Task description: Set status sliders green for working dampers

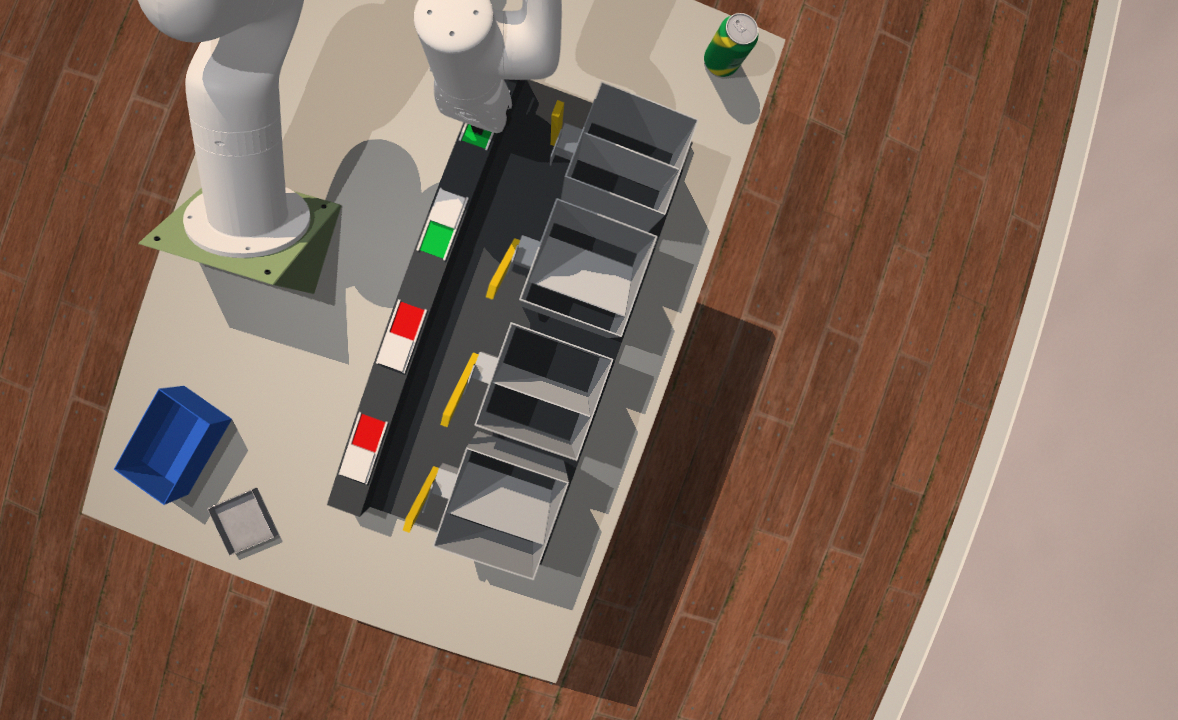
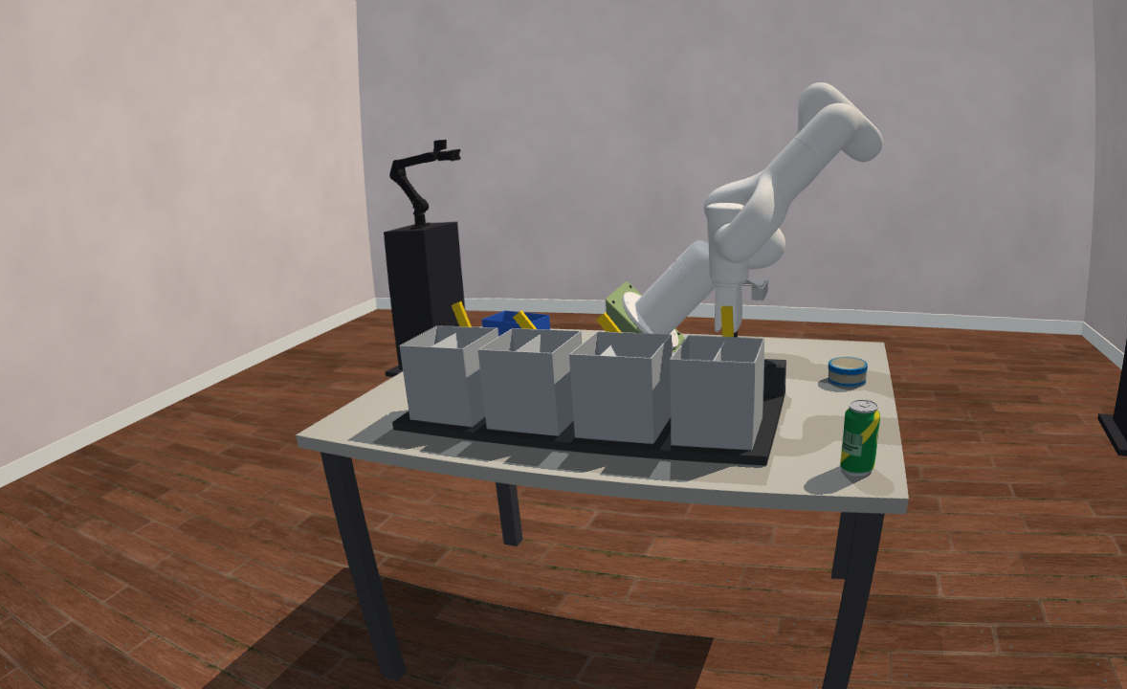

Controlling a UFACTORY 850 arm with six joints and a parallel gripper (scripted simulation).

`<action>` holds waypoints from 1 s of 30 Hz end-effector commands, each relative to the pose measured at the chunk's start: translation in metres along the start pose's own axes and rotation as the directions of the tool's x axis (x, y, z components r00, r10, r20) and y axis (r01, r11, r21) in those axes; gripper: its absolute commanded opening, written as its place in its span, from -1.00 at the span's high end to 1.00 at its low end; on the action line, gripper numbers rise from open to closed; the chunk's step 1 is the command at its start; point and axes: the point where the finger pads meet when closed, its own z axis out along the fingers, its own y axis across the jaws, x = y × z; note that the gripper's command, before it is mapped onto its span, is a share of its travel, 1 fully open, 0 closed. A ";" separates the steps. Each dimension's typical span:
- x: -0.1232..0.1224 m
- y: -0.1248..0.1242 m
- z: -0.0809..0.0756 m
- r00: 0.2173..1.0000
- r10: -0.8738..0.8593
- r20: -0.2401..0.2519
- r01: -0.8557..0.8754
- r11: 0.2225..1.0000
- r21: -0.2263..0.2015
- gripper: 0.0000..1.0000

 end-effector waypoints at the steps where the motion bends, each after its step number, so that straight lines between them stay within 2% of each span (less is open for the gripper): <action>1: 0.000 0.001 0.000 1.000 -0.001 0.000 0.001 1.000 -0.001 1.00; 30: -0.006 0.001 0.000 1.000 -0.001 0.000 0.001 1.000 -0.001 1.00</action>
